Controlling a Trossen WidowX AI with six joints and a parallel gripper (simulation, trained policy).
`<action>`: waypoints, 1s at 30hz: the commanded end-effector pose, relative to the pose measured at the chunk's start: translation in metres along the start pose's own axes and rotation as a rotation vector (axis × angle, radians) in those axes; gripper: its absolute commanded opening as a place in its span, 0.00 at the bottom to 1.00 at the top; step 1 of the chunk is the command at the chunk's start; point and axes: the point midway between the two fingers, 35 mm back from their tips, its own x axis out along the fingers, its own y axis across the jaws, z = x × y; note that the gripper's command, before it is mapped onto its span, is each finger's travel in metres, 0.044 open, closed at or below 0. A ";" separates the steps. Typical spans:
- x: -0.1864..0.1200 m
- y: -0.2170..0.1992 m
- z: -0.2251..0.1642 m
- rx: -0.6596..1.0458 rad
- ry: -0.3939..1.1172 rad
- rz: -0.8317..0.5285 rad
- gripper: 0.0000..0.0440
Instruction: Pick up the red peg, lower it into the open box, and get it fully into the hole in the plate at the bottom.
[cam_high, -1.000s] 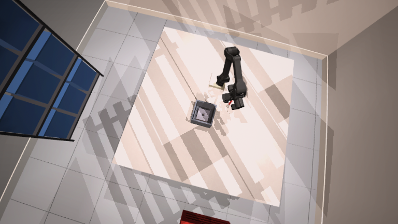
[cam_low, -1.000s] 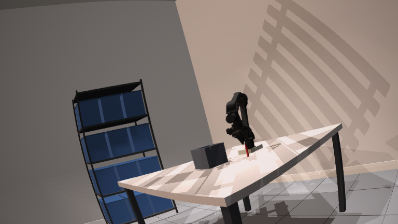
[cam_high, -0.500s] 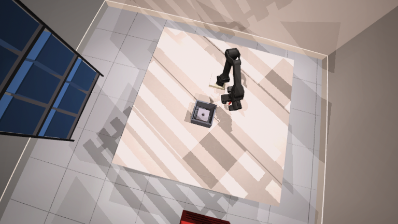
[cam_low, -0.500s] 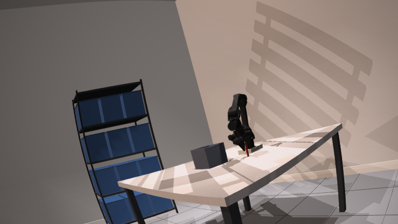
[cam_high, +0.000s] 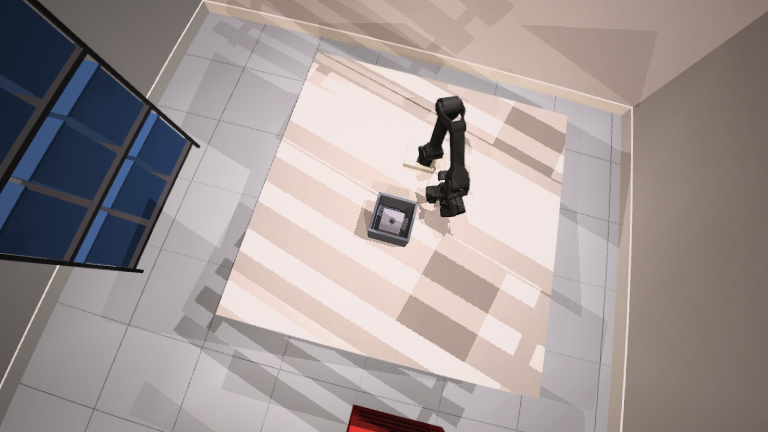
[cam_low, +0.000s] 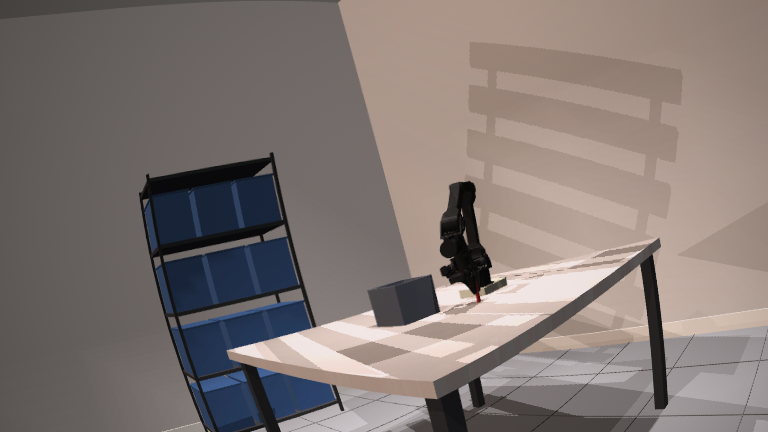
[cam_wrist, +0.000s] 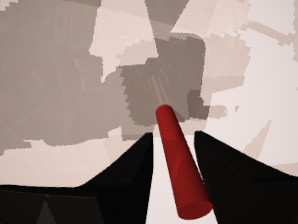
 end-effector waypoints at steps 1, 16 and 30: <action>-0.001 0.005 -0.001 -0.018 0.000 0.013 0.10; -0.048 0.027 -0.017 -0.046 0.099 0.179 0.00; -0.116 0.039 -0.003 -0.090 0.061 0.357 0.00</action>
